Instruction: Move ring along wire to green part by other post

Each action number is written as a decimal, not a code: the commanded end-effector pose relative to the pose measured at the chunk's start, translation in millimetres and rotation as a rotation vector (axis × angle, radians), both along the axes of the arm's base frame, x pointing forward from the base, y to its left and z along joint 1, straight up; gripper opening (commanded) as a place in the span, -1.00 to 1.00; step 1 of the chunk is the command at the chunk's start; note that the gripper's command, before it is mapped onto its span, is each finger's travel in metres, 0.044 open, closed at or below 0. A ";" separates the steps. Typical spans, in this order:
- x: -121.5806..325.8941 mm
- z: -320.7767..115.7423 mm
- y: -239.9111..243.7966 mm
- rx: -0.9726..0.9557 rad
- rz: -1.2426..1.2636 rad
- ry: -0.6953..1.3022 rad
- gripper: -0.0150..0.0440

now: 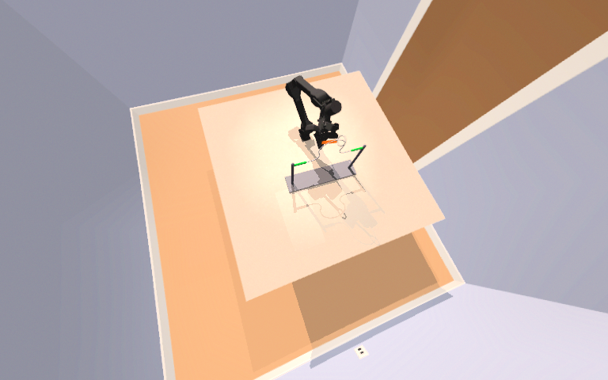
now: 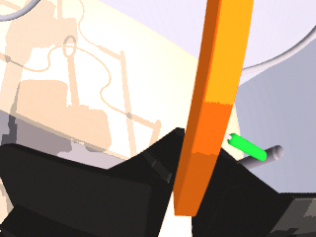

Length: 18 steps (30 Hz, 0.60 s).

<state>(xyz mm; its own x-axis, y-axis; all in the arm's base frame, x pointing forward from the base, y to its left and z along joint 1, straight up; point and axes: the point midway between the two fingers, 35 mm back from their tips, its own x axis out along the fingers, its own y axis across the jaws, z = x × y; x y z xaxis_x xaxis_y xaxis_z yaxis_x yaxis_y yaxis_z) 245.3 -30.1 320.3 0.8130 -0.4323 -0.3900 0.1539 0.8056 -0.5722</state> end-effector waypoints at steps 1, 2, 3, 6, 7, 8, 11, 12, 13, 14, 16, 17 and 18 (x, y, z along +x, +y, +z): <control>-0.9 3.1 -2.8 -0.064 -0.001 -0.003 -1.00; -0.9 3.6 -3.4 -0.079 -0.001 -0.003 -1.00; -0.9 4.0 -4.0 -0.094 -0.001 -0.002 -1.00; -1.1 5.4 -5.8 -0.140 -0.001 0.000 -1.00; -1.1 5.9 -6.4 -0.156 -0.001 0.001 -1.00; -1.1 6.3 -7.0 -0.171 -0.001 0.001 -1.00; -1.3 7.8 -8.7 -0.217 -0.002 0.003 -1.00; -1.3 8.4 -9.3 -0.232 -0.002 0.004 -1.00; -1.3 8.9 -9.8 -0.248 -0.002 0.004 -1.00; -1.4 9.4 -10.4 -0.263 -0.002 0.005 -1.00; -1.4 10.5 -11.4 -0.294 -0.002 0.006 -1.00; -1.5 11.1 -11.9 -0.309 -0.002 0.007 -1.00; -1.5 11.7 -12.4 -0.324 -0.002 0.008 -1.00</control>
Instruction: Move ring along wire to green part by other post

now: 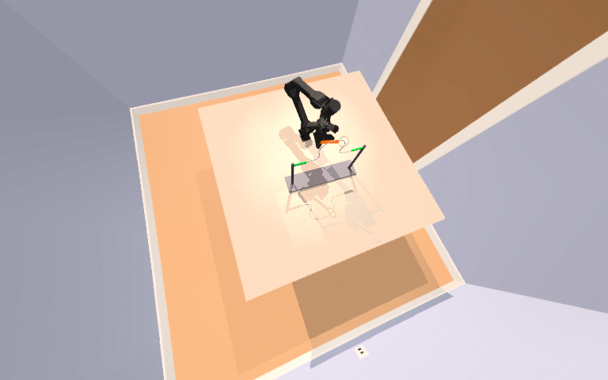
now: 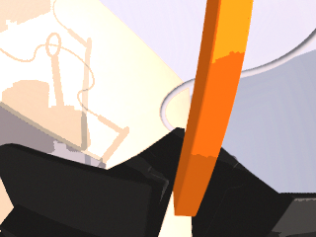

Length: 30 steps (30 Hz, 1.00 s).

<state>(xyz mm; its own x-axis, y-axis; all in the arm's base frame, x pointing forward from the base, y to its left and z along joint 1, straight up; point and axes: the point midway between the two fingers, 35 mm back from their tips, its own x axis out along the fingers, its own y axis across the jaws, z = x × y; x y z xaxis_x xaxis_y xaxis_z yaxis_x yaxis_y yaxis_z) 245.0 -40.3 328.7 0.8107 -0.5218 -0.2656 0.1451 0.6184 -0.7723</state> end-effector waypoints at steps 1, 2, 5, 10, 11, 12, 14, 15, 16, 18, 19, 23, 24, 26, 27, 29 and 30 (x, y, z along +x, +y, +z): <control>-1.3 3.8 -2.7 -0.063 -0.004 -0.003 -1.00; -1.3 4.4 -3.2 -0.078 -0.004 -0.002 -1.00; -1.4 6.2 -4.6 -0.124 -0.004 0.000 -1.00; -1.6 9.4 -6.7 -0.200 -0.004 0.003 -1.00; -1.6 10.0 -7.2 -0.216 -0.004 0.004 -1.00; -1.7 10.6 -7.5 -0.231 -0.004 0.004 -1.00; -1.7 12.0 -8.3 -0.262 -0.004 0.006 -1.00; -1.8 12.6 -8.6 -0.277 -0.004 0.007 -1.00; -1.8 13.3 -9.0 -0.292 -0.004 0.007 -1.00; -1.9 14.7 -9.7 -0.323 -0.005 0.009 -1.00; -1.9 15.4 -10.0 -0.338 -0.005 0.009 -1.00; -2.0 18.2 -11.1 -0.399 -0.005 0.012 -1.00; -2.0 18.9 -11.4 -0.415 -0.005 0.013 -1.00; -2.1 20.3 -11.9 -0.445 -0.005 0.015 -1.00; -2.1 21.0 -12.1 -0.461 -0.005 0.015 -1.00; -2.2 22.5 -12.6 -0.491 -0.005 0.017 -1.00; -2.2 23.2 -12.8 -0.507 -0.005 0.018 -1.00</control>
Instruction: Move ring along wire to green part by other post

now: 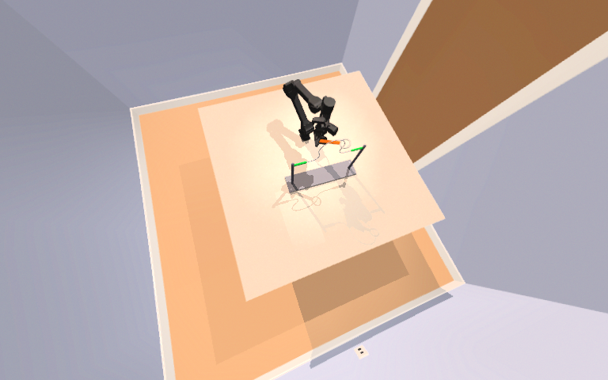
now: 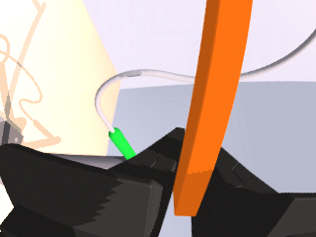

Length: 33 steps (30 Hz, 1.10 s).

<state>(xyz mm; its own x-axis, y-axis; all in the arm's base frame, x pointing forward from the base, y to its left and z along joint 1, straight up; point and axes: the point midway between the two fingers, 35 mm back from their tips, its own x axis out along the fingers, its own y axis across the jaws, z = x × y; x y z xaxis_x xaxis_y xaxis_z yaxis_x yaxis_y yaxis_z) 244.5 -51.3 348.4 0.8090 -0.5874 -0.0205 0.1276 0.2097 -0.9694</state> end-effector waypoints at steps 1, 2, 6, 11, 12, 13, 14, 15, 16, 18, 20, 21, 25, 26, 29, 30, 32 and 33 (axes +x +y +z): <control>-1.7 4.3 -2.0 -0.061 -0.006 -0.002 -1.00; -1.7 5.0 -2.1 -0.076 -0.006 -0.001 -1.00; -1.8 8.0 -2.7 -0.137 -0.007 0.001 -1.00; -1.9 11.7 -3.2 -0.213 -0.008 0.005 -1.00; -1.9 12.4 -3.2 -0.228 -0.008 0.006 -1.00; -1.9 13.2 -3.3 -0.243 -0.008 0.007 -1.00; -1.9 13.9 -3.3 -0.258 -0.008 0.007 -1.00; -1.9 14.6 -3.3 -0.273 -0.008 0.008 -1.00; -2.0 15.3 -3.4 -0.287 -0.008 0.009 -1.00; -2.0 16.7 -3.4 -0.317 -0.009 0.010 -1.00; -2.0 18.0 -3.3 -0.345 -0.009 0.011 -1.00; -2.0 18.6 -3.3 -0.359 -0.009 0.012 -1.00; -2.1 20.7 -3.2 -0.412 -0.010 0.015 -1.00; -2.1 21.1 -3.2 -0.424 -0.010 0.015 -1.00; -2.1 22.1 -3.1 -0.459 -0.010 0.017 -1.00; -2.1 22.4 -3.1 -0.469 -0.011 0.017 -1.00; -2.1 22.4 -3.2 -0.487 -0.011 0.018 -1.00; -2.1 22.4 -3.2 -0.493 -0.011 0.019 -1.00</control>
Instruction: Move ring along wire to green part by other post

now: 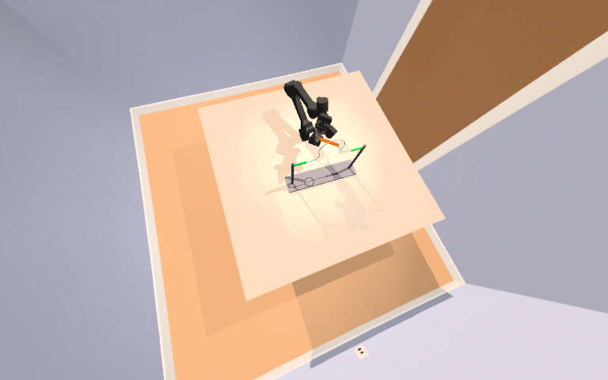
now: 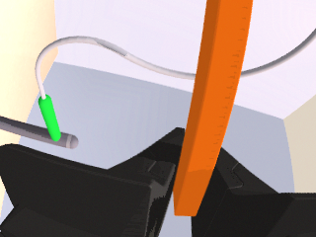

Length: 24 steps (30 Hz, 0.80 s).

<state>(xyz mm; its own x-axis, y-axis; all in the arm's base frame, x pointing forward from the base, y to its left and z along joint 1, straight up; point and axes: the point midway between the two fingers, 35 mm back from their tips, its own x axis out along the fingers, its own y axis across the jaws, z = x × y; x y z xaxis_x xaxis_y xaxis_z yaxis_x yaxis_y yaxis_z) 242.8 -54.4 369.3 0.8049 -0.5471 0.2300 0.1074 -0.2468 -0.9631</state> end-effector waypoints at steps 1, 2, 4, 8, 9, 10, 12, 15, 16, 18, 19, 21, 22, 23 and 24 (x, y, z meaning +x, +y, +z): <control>-0.4 1.5 -0.1 -0.039 0.000 -0.001 -1.00; -0.4 1.0 -0.4 -0.048 0.000 -0.001 -1.00; -0.4 -0.1 -0.9 -0.058 0.000 0.000 -1.00; -0.4 -3.5 -2.2 -0.061 0.000 0.000 -1.00; -0.4 -4.7 -2.7 -0.059 0.000 0.000 -1.00; -0.4 -5.9 -3.2 -0.056 0.000 -0.001 -1.00; -0.4 -8.8 -4.2 -0.046 0.000 -0.001 -1.00; -0.4 -14.8 -6.0 -0.019 0.000 -0.003 -1.00; -0.4 -16.8 -6.5 -0.009 0.000 -0.003 -1.00; -0.4 -20.2 -7.2 0.010 0.001 -0.004 -1.00; -0.4 -22.6 -7.7 0.023 0.001 -0.005 -1.00; -0.4 -28.1 -8.6 0.054 0.001 -0.007 -1.00; -0.3 -31.1 -9.0 0.071 0.001 -0.007 -1.00; -0.3 -34.2 -9.4 0.090 0.002 -0.008 -1.00; -0.3 -37.5 -9.7 0.110 0.002 -0.009 -1.00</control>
